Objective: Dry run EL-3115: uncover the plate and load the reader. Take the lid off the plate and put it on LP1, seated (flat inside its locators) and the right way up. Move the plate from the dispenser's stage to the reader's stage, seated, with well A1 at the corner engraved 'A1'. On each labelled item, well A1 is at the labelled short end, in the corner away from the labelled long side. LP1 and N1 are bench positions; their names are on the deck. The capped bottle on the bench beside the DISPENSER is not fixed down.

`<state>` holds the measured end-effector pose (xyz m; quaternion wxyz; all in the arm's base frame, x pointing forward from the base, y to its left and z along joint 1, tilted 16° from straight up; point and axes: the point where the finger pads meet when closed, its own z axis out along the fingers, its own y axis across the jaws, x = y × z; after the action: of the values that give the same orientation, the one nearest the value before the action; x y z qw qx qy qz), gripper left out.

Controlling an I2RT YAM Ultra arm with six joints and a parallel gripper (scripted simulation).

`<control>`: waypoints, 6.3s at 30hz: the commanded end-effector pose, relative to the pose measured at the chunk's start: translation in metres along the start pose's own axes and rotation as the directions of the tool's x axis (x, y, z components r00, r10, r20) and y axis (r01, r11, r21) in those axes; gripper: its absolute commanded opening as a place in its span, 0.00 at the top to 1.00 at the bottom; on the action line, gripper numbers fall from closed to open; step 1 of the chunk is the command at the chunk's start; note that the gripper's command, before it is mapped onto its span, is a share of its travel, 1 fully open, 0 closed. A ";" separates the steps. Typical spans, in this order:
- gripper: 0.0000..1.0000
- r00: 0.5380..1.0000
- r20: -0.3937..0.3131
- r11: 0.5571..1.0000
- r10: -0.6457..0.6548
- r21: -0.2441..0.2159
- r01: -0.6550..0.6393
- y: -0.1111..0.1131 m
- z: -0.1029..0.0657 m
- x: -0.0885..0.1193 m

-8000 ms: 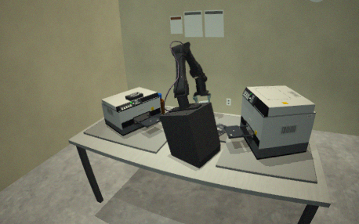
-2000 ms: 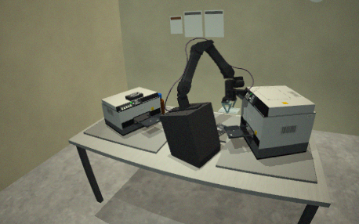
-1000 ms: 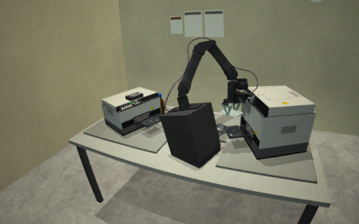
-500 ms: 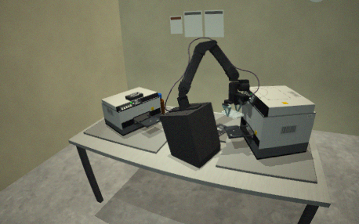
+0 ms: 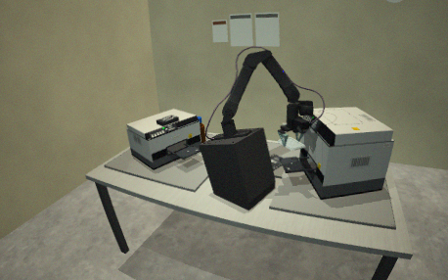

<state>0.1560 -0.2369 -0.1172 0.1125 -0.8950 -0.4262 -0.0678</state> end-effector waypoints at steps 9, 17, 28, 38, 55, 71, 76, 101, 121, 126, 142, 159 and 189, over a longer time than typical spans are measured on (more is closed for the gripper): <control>0.14 0.981 -0.001 0.981 0.191 -0.022 -0.191 0.004 -0.008 -0.020; 0.14 0.968 -0.016 0.968 0.250 -0.031 -0.250 0.004 -0.010 -0.026; 0.14 0.924 -0.043 0.925 0.379 -0.020 -0.380 0.003 -0.007 -0.028; 0.14 0.922 -0.039 0.922 0.385 -0.031 -0.386 0.006 -0.010 -0.029; 0.14 0.937 -0.038 0.937 0.347 -0.030 -0.348 0.007 -0.010 -0.028; 0.14 0.941 -0.035 0.941 0.335 -0.036 -0.337 0.012 0.013 -0.029; 0.14 0.942 -0.037 0.942 0.334 -0.036 -0.335 0.012 0.019 -0.027; 0.14 0.939 -0.037 0.939 0.342 -0.021 -0.343 0.000 0.048 -0.022; 0.14 0.938 -0.040 0.939 0.344 -0.001 -0.344 -0.004 0.079 -0.019; 0.14 0.939 -0.041 0.940 0.341 -0.008 -0.341 -0.003 0.082 -0.017; 0.14 0.940 -0.034 0.939 0.340 -0.053 -0.341 0.015 0.076 -0.028; 0.14 0.938 -0.034 0.937 0.344 -0.048 -0.346 0.013 0.074 -0.028; 0.14 0.937 -0.035 0.936 0.349 -0.037 -0.350 0.010 0.088 -0.029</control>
<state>0.1462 -0.2271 -0.2064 0.1259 -0.9536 -0.2649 -0.0678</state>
